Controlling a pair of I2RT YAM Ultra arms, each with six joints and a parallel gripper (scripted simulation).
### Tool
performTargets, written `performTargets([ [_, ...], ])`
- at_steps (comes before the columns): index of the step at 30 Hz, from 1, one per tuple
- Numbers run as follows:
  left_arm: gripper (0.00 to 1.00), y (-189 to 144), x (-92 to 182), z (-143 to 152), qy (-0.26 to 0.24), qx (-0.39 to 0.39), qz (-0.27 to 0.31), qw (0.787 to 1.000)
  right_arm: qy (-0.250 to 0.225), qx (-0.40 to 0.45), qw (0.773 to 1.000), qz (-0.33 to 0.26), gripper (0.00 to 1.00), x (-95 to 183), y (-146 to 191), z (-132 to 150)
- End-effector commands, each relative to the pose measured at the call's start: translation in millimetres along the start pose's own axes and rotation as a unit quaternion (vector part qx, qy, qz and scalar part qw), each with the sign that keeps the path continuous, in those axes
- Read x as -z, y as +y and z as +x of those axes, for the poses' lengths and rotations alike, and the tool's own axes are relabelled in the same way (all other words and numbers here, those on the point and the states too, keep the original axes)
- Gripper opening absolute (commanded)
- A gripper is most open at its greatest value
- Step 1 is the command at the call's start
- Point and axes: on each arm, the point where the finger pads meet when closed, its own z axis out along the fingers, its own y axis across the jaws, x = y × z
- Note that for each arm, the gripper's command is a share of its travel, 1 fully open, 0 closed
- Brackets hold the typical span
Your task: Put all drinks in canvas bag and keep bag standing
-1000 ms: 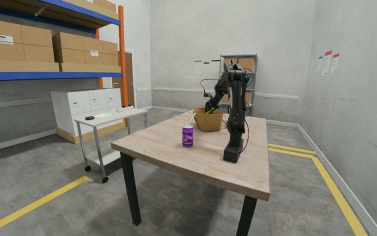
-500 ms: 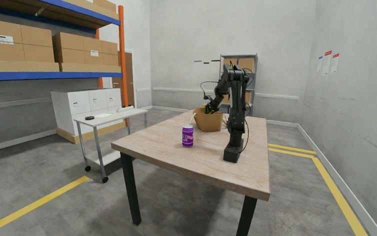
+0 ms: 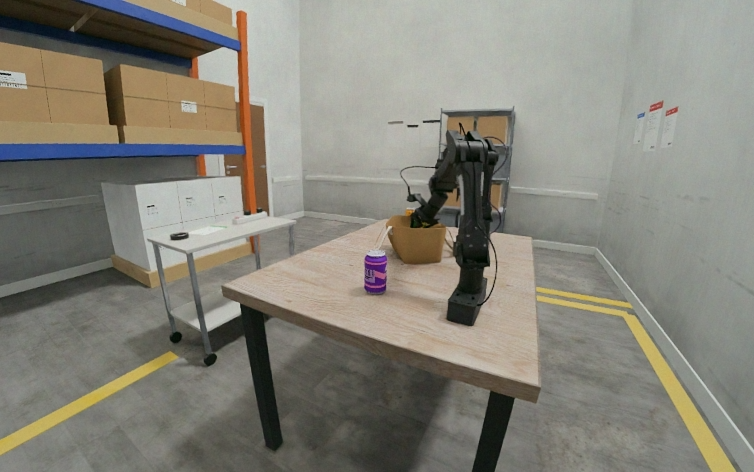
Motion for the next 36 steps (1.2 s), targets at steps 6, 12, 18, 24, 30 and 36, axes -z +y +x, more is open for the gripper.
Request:
performTargets([
  [6,0.70,-10.7,13.7,-44.6,-0.062,0.021,0.014,0.998,-0.020,-0.001,1.000,-0.014,1.00,10.3,-1.4,-1.2],
  [12,0.70,-8.7,12.6,-46.5,-0.060,0.023,0.011,0.998,-0.020,-0.001,1.000,-0.014,1.00,10.3,-1.4,-1.2],
  [18,0.70,-11.5,18.7,-49.3,-0.066,0.023,0.017,0.997,-0.020,-0.001,1.000,-0.014,1.00,10.3,-1.4,-1.2],
  [24,0.70,-12.4,10.5,-45.1,-0.064,0.022,0.016,0.998,-0.020,-0.001,1.000,-0.014,1.00,10.3,-1.4,-1.2],
  [30,0.70,-12.9,9.9,-45.0,-0.070,0.025,0.019,0.997,-0.020,-0.001,1.000,-0.014,1.00,10.3,-1.4,-1.2],
  [36,0.70,-7.1,0.8,-27.7,-0.053,0.017,0.010,0.998,-0.020,-0.001,1.000,-0.014,1.00,10.3,-1.4,-1.2],
])
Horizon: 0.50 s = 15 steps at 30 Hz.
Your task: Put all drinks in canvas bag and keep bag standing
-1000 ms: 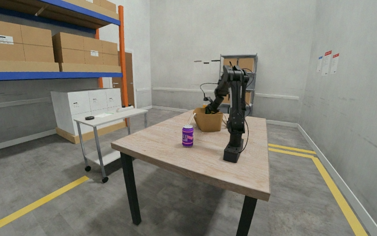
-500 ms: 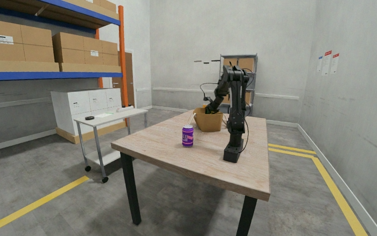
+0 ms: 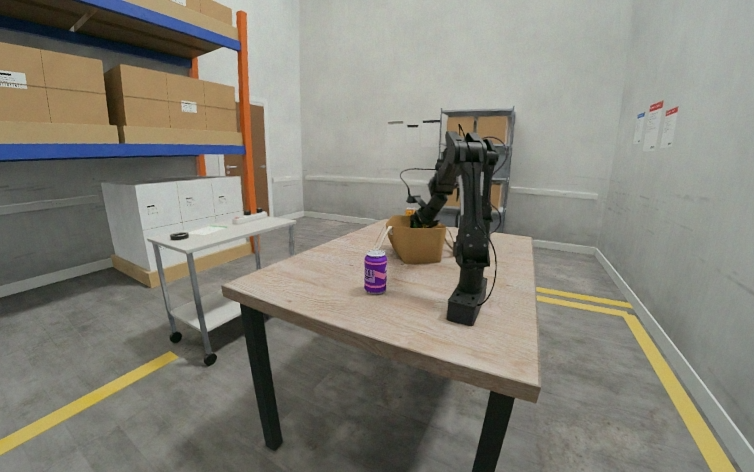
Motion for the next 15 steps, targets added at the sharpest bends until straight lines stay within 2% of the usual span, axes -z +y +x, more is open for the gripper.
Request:
performTargets([
  [1,0.70,-1.4,11.2,-25.6,-0.053,0.018,0.010,0.998,-0.020,-0.001,1.000,-0.014,1.00,10.3,-1.4,-1.2],
  [3,0.70,-4.4,19.9,-36.6,-0.068,0.024,0.018,0.997,-0.020,-0.001,1.000,-0.014,1.00,10.3,-1.4,-1.2],
  [5,0.70,-6.9,13.9,-36.8,-0.065,0.023,0.016,0.998,-0.020,-0.001,1.000,-0.014,1.00,10.3,-1.4,-1.2],
  [7,0.70,0.3,-4.4,-10.0,-0.038,0.010,0.001,0.999,-0.020,-0.001,1.000,-0.014,1.00,10.3,-1.4,-1.2],
  [9,0.70,-2.2,-6.9,-11.2,-0.040,0.011,0.003,0.999,-0.020,-0.001,1.000,-0.014,1.00,10.3,-1.4,-1.2],
  [11,0.70,-7.7,9.8,-33.9,-0.063,0.022,0.016,0.998,-0.020,-0.001,1.000,-0.014,1.00,10.3,-1.4,-1.2],
  [12,0.70,-6.6,14.8,-36.1,-0.068,0.024,0.019,0.997,-0.020,-0.001,1.000,-0.014,1.00,10.3,-1.4,-1.2],
  [15,0.70,-0.7,4.4,-17.6,-0.049,0.016,0.008,0.999,-0.020,-0.001,1.000,-0.014,1.00,10.3,-1.4,-1.2],
])
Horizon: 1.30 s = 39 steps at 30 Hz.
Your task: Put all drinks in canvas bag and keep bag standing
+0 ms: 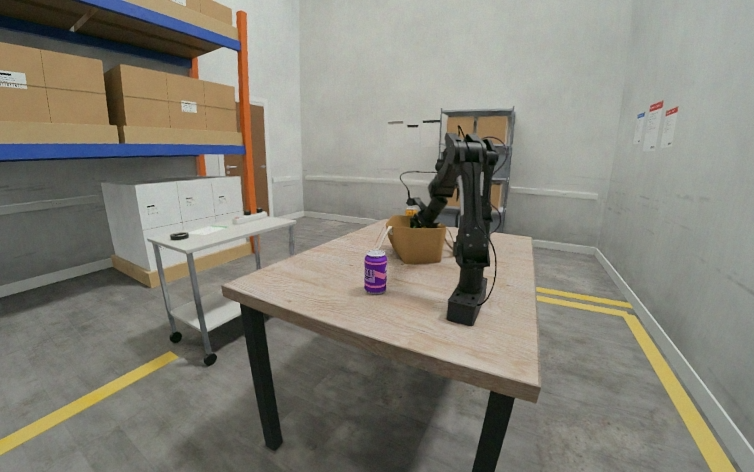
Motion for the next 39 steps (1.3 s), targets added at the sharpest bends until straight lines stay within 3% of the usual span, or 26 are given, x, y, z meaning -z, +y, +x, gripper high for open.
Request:
performTargets([
  [1,0.70,-0.8,11.5,-23.1,-0.045,0.014,0.006,0.999,-0.020,-0.001,1.000,-0.014,1.00,10.3,-1.4,-1.2],
  [4,0.70,-8.4,1.5,-29.2,-0.047,0.018,0.007,0.999,-0.020,-0.001,1.000,-0.014,1.00,10.3,-1.4,-1.2],
  [6,0.70,-9.7,12.5,-39.8,-0.061,0.026,0.015,0.998,-0.020,-0.001,1.000,-0.014,1.00,10.3,-1.4,-1.2],
  [8,0.70,-9.2,-3.0,-27.2,-0.046,0.020,0.007,0.999,-0.020,-0.001,1.000,-0.014,1.00,10.3,-1.4,-1.2],
  [13,0.70,-9.7,19.9,-45.6,-0.070,0.032,0.021,0.997,-0.020,-0.001,1.000,-0.014,1.00,10.3,-1.4,-1.2],
  [14,0.84,-9.8,19.3,-45.2,-0.069,0.031,0.020,0.997,-0.020,-0.001,1.000,-0.014,1.00,10.3,-1.4,-1.2],
  [39,0.86,-9.8,16.1,-43.0,-0.067,0.030,0.019,0.997,-0.020,-0.001,1.000,-0.014,1.00,10.3,-1.4,-1.2],
])
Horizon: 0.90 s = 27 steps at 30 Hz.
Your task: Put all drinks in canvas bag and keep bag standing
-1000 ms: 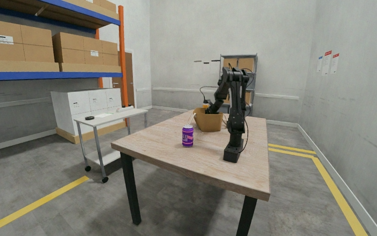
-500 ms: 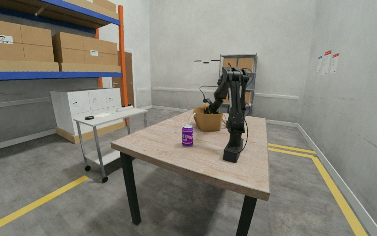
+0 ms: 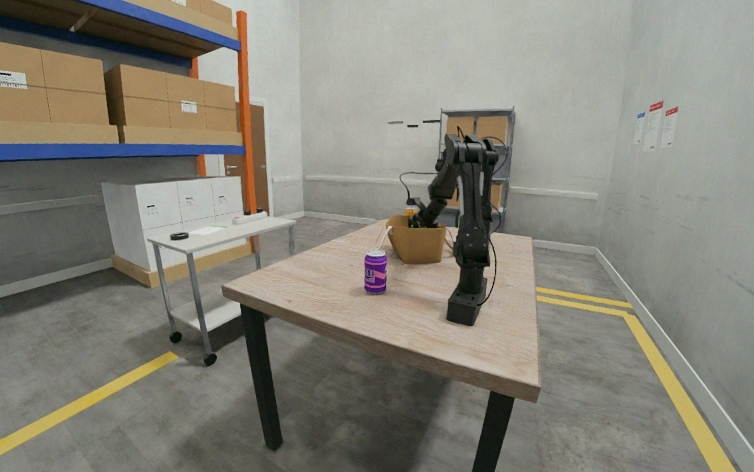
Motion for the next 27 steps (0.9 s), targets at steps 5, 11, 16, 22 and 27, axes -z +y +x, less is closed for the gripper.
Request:
performTargets([
  [5,0.86,-8.3,19.9,-38.5,-0.049,0.023,0.017,0.998,-0.020,-0.001,1.000,-0.014,1.00,10.3,-1.4,-1.2],
  [11,0.86,-1.5,30.8,-35.4,-0.032,0.015,0.006,0.999,-0.020,-0.001,1.000,-0.014,1.00,10.3,-1.4,-1.2],
  [16,0.86,-1.6,38.7,-41.8,-0.032,0.015,0.007,0.999,-0.020,-0.001,1.000,-0.014,1.00,10.3,-1.4,-1.2],
  [22,0.86,-5.6,55.9,-51.6,-0.039,0.018,0.014,0.999,-0.020,-0.001,1.000,-0.014,1.00,10.3,-1.4,-1.2],
  [27,0.86,-2.8,67.9,-59.4,-0.035,0.017,0.011,0.999,-0.020,-0.001,1.000,-0.014,1.00,10.3,-1.4,-1.2],
])
